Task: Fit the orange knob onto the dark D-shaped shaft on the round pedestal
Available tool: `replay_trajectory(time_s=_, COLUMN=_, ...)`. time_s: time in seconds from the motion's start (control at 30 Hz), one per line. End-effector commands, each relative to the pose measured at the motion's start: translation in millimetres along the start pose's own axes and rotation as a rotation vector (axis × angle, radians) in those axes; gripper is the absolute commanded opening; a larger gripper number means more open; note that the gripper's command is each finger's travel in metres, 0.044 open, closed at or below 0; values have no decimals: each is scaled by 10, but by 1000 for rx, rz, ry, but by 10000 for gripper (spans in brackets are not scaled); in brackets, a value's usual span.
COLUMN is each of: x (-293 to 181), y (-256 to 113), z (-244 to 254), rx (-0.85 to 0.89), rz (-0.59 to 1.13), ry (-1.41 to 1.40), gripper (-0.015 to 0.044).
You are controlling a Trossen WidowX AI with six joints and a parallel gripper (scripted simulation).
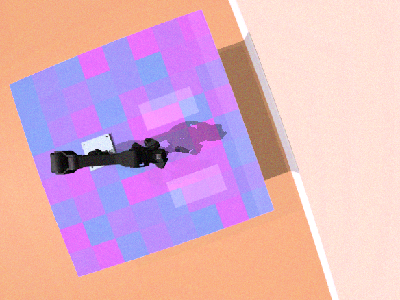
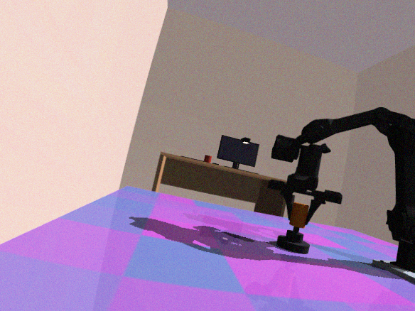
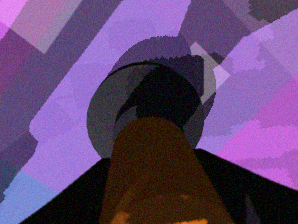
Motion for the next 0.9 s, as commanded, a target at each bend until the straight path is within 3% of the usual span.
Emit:
replay_trajectory(time_s=0.0, x=8, y=8, z=-5, rx=-1, rz=-4, ry=-7, gripper=0)
replay_trajectory(time_s=0.87, x=7, y=7, z=-8, rx=-1, rz=-4, ry=-217, gripper=0)
Point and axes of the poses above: the point midway between the two fingers, 35 mm back from their tips, its own y axis out along the fingers, its own z axis across the jaws, x = y × z, the point moved 2 cm from there along -y, back along the fingers, and after that the axes turned 14 degrees about -y, right-handed, at the moved point
